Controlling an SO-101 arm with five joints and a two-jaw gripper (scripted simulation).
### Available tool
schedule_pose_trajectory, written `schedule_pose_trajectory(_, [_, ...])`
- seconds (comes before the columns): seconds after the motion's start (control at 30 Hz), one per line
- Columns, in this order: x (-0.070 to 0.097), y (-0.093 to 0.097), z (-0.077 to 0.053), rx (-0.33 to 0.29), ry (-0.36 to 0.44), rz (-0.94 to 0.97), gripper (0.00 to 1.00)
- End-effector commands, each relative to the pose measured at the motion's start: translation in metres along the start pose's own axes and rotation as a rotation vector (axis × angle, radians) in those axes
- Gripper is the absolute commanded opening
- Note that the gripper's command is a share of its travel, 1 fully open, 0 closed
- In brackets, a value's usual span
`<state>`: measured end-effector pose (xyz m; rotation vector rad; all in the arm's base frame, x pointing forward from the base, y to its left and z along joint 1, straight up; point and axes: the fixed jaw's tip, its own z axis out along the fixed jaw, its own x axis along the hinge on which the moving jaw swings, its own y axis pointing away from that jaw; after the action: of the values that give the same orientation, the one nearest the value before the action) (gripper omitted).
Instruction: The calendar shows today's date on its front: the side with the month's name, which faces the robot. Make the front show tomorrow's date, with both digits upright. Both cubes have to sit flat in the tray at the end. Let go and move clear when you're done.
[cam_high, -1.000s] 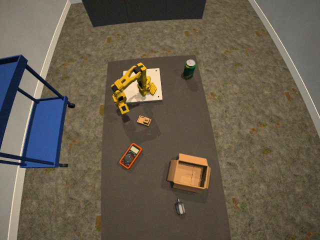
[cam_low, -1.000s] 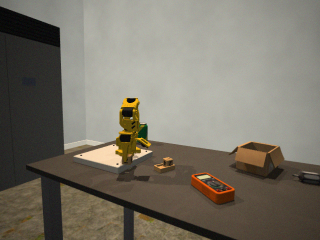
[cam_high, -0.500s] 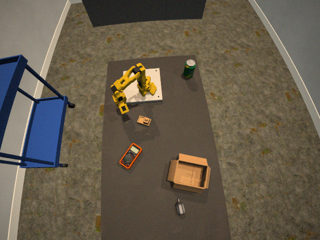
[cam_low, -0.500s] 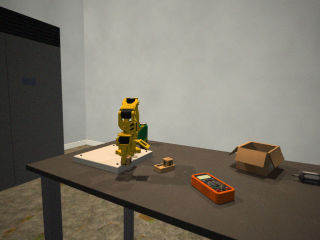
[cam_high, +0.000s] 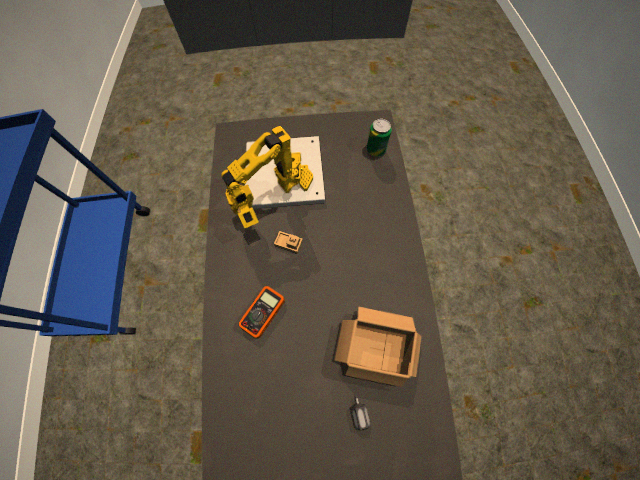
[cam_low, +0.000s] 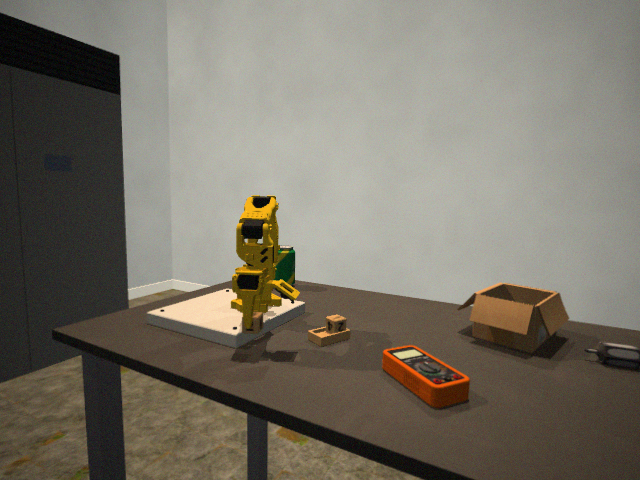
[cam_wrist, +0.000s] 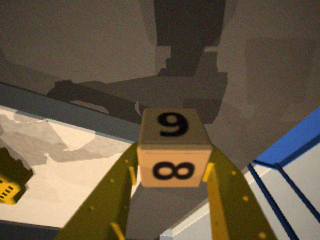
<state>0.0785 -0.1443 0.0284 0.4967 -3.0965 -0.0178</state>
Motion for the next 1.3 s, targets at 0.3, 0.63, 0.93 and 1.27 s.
schedule_pose_trajectory(0.3, [0.002, 0.002, 0.008, -0.019, 0.002, 0.004, 0.00])
schedule_pose_trajectory(0.63, [0.002, 0.003, 0.013, -0.019, 0.002, 0.004, 0.00])
schedule_pose_trajectory(0.93, [0.002, 0.003, 0.014, -0.019, 0.002, 0.004, 0.00])
schedule_pose_trajectory(1.27, [0.002, 0.003, 0.020, -0.019, 0.002, 0.004, 0.00])
